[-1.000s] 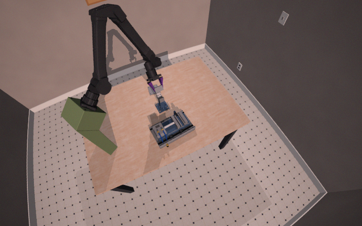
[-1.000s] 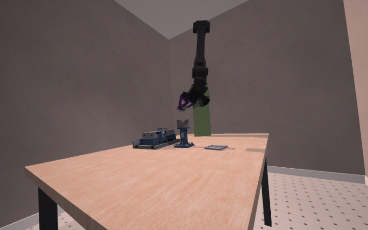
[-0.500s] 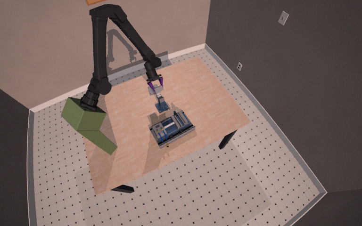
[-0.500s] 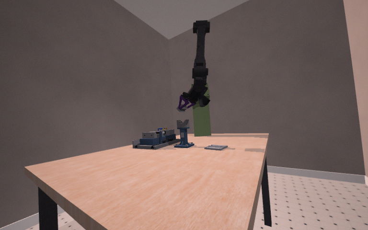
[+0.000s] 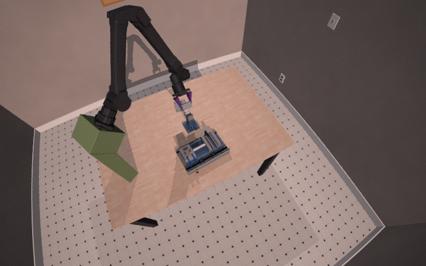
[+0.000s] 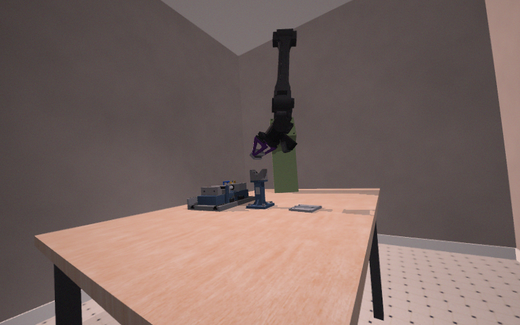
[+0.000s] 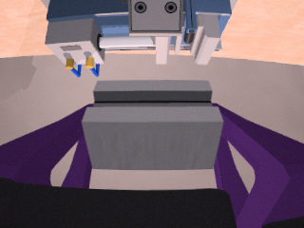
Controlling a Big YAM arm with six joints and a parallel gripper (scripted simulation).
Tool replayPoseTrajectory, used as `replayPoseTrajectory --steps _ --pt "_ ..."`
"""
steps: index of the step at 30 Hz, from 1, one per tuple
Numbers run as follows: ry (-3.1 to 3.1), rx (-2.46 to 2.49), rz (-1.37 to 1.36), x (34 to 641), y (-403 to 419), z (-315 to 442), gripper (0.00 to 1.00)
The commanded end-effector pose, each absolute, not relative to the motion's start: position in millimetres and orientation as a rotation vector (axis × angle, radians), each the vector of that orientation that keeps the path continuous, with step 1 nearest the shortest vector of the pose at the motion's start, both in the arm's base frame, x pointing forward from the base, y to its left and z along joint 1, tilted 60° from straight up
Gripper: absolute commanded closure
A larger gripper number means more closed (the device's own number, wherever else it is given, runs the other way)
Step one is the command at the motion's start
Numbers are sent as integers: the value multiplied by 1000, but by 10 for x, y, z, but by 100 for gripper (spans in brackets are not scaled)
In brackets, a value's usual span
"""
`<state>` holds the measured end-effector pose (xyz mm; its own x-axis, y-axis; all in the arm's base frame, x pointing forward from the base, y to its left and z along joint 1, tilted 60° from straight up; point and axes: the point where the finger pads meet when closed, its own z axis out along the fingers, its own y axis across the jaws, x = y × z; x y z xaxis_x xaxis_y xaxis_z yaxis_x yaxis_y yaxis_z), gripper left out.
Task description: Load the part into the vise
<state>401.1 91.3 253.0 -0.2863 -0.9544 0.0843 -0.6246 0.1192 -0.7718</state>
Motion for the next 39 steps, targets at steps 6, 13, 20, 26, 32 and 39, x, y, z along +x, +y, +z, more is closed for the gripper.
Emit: replayPoseTrajectory --steps 6,13,20,26,32,39 --pt "1954 -1498 -1010 4121 1027 2581 100" --pt "1953 -1497 -1009 4167 1058 2558 100" --pt "1956 -1501 -1010 4205 1086 2503 100" --pt "1954 -1498 -1009 4261 1123 2481 100" --pt "1946 -1483 -1009 4264 1129 2517 100" --pt "1957 -1504 -1010 4339 1179 2380 100"
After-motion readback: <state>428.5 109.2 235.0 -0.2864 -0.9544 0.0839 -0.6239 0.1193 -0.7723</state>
